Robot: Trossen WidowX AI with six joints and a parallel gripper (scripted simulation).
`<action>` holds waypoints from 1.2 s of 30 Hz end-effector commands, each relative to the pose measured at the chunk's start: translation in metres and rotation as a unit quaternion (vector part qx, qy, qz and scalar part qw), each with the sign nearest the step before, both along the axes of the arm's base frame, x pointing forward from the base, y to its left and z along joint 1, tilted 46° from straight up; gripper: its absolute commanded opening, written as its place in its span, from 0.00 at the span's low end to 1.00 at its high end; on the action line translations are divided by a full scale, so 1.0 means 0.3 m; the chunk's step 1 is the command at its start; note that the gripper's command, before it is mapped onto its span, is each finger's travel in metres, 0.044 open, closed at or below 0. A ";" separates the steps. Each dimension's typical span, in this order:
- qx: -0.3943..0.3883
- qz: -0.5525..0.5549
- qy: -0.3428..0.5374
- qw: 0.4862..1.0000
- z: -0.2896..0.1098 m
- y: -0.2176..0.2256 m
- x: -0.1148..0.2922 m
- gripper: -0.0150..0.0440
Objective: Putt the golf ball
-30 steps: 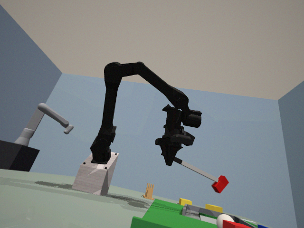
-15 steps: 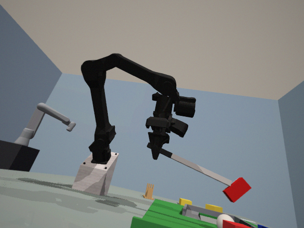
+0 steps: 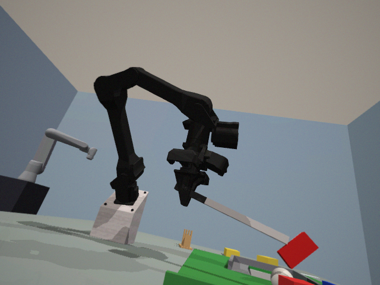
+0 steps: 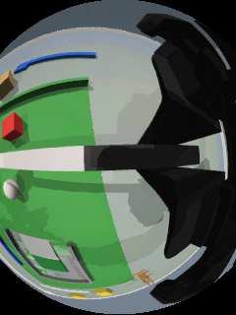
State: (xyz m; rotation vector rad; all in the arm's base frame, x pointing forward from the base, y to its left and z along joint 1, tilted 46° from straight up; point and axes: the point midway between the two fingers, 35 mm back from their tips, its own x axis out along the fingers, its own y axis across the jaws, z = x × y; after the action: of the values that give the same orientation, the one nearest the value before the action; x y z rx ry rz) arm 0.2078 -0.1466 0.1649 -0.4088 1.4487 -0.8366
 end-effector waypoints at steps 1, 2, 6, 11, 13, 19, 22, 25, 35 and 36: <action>-0.004 0.001 -0.001 1.000 -0.030 -0.036 -0.009 0.25; -0.004 0.001 -0.001 1.000 -0.035 -0.041 -0.010 0.25; -0.004 0.001 -0.001 1.000 -0.041 -0.047 -0.011 0.25; -0.004 0.001 -0.001 1.000 -0.057 -0.063 -0.012 0.25; -0.004 0.001 -0.001 1.000 -0.064 -0.071 -0.013 0.25; -0.004 0.001 -0.001 1.000 -0.086 -0.094 -0.016 0.25; -0.004 0.001 -0.001 1.000 -0.097 -0.105 -0.018 0.25; -0.005 0.001 -0.001 1.000 -0.105 -0.114 -0.020 0.25; -0.008 -0.002 0.000 1.000 -0.096 -0.113 -0.022 0.25; -0.007 -0.002 0.000 1.000 -0.095 -0.114 -0.023 0.25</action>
State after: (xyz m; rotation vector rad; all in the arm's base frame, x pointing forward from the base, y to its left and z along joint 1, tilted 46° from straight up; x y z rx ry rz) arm 0.2006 -0.1805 0.1354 -0.4187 1.4470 -0.8494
